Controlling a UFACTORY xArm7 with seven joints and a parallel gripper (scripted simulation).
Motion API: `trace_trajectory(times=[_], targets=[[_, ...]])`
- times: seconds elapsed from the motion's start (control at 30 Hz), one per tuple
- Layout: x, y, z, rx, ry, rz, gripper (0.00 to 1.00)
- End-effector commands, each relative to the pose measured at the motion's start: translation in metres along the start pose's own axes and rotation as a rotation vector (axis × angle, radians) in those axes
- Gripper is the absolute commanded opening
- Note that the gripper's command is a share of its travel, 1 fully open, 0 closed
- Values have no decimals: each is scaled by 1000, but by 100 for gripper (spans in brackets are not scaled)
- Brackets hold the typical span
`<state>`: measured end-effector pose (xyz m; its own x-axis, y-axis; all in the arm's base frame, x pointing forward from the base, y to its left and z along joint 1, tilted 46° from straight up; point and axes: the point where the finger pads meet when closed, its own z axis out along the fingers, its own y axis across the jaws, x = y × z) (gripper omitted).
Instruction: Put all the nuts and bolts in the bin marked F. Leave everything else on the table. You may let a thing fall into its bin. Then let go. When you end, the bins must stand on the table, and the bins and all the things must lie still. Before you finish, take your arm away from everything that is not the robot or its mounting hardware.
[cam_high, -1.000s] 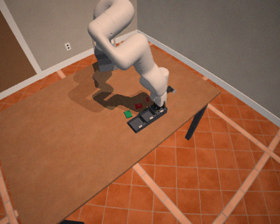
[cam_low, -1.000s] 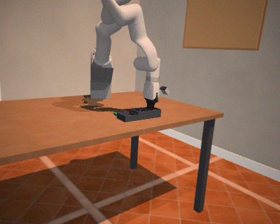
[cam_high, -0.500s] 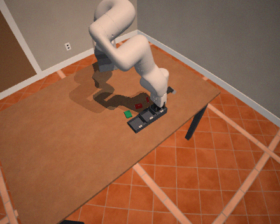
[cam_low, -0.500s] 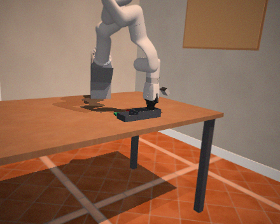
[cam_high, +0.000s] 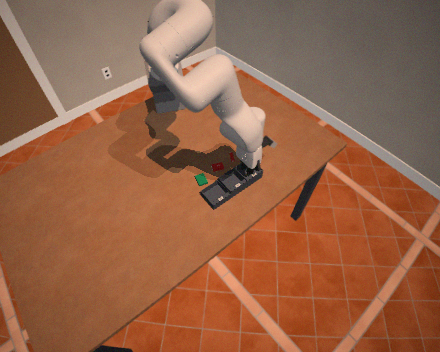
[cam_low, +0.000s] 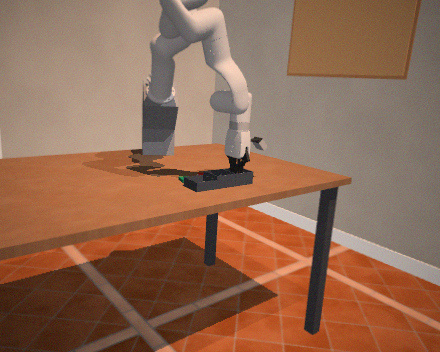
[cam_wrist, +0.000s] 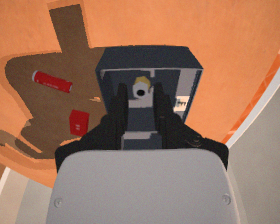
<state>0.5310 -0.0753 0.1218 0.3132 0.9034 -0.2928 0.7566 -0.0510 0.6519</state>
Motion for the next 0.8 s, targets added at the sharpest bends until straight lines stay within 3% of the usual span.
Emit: trace_trajectory(times=[0.0,0.77], targets=[[1,1,-2,-2,2,0,30],[1,1,-27,-2,2,0,30]])
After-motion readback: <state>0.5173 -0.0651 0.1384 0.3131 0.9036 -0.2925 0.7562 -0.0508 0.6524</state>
